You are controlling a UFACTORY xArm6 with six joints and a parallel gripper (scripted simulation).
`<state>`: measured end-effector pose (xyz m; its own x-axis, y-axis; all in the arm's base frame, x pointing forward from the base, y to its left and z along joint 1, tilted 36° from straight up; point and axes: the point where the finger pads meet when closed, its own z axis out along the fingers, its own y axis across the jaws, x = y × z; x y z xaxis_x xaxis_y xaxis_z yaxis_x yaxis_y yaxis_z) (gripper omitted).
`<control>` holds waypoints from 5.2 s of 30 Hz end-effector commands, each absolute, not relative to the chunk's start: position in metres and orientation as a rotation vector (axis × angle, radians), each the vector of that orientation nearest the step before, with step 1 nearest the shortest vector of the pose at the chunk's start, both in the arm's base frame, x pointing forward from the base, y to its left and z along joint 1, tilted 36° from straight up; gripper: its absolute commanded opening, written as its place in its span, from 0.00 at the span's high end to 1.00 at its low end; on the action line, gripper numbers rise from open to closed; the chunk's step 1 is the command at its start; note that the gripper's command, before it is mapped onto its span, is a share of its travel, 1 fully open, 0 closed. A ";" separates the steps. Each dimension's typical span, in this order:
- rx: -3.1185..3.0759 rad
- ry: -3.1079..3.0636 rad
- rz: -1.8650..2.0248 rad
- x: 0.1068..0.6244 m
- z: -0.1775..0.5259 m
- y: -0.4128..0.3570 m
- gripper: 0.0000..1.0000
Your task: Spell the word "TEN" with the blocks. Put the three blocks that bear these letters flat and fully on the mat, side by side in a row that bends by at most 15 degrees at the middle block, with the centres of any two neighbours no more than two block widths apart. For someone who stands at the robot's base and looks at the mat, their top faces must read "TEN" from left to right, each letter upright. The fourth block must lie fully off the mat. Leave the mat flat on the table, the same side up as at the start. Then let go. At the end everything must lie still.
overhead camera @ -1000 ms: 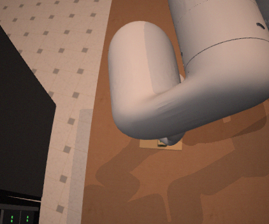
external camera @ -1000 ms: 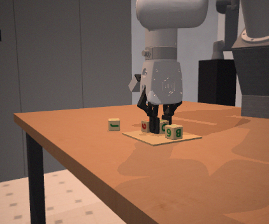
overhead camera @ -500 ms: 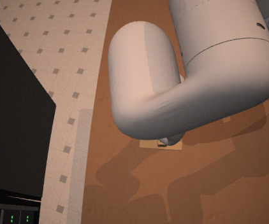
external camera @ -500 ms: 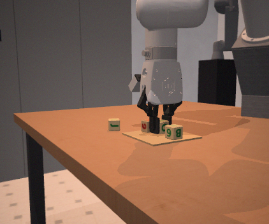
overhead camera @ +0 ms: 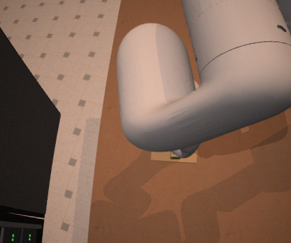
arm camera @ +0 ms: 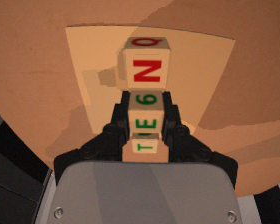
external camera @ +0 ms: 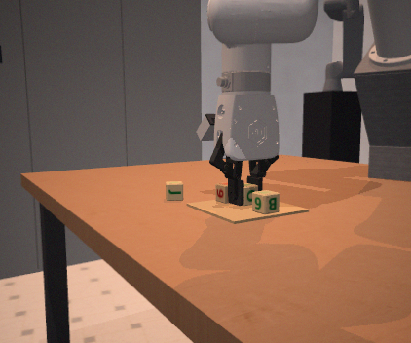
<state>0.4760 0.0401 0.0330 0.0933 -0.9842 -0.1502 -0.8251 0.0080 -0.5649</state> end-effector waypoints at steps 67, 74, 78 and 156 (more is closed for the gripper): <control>-1.855 1.770 -0.400 0.479 0.030 0.041 0.53; -1.855 1.770 -0.400 0.479 0.030 0.041 0.53; -1.855 1.770 -0.400 0.478 0.031 0.041 0.53; -1.855 1.770 -0.400 0.406 0.136 0.018 0.00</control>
<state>0.4138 0.0203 0.1232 0.0933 -0.9846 -0.1482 -0.8146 0.0101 -0.5799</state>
